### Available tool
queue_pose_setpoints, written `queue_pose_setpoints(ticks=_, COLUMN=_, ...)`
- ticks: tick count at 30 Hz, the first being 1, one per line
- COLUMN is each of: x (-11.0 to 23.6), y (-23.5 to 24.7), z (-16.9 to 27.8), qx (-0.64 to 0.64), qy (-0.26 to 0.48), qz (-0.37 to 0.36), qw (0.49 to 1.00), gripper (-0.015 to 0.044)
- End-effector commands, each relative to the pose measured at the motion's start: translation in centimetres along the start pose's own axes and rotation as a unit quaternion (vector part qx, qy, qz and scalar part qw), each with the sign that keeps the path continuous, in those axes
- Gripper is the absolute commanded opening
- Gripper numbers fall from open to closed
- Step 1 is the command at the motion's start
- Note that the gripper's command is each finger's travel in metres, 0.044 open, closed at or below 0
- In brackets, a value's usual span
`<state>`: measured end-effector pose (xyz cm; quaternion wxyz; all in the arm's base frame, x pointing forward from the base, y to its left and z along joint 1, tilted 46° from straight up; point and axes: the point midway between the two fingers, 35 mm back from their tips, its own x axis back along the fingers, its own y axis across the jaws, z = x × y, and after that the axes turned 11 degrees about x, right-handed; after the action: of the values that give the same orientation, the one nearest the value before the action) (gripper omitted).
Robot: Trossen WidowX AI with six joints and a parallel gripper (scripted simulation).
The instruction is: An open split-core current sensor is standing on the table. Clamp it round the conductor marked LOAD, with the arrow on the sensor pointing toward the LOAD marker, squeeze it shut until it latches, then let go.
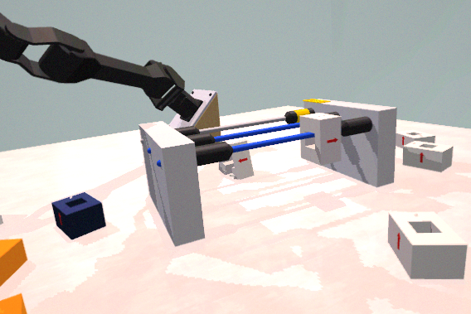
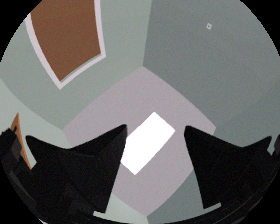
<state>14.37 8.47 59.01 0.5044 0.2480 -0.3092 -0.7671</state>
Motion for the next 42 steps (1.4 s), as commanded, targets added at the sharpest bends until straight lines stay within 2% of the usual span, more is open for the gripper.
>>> queue_pose_setpoints(ticks=1, x=0.0, y=0.0, z=0.1, qx=0.002, qy=0.0, qz=0.0, qw=1.0, gripper=0.0286)
queue_pose_setpoints(ticks=7, x=0.6, y=-1.0, z=1.7, qx=0.074, qy=-0.006, qz=-0.024, qw=0.997, gripper=0.044)
queue_pose_setpoints(ticks=13, x=0.3, y=-3.3, z=3.6, qx=0.23, qy=-0.062, qz=-0.073, qw=0.969, gripper=0.044)
queue_pose_setpoints(ticks=19, x=-1.9, y=-5.5, z=3.7, qx=0.379, qy=-0.133, qz=-0.097, qw=0.911, gripper=0.044)
queue_pose_setpoints(ticks=26, x=-5.5, y=-6.9, z=0.7, qx=0.532, qy=-0.224, qz=-0.091, qw=0.811, gripper=0.044)
queue_pose_setpoints(ticks=33, x=-8.3, y=-7.0, z=-5.2, qx=0.654, qy=-0.313, qz=-0.05, qw=0.687, gripper=0.044)
queue_pose_setpoints(ticks=42, x=-8.0, y=-5.8, z=-15.6, qx=0.757, qy=-0.41, qz=0.048, qw=0.506, gripper=0.044)
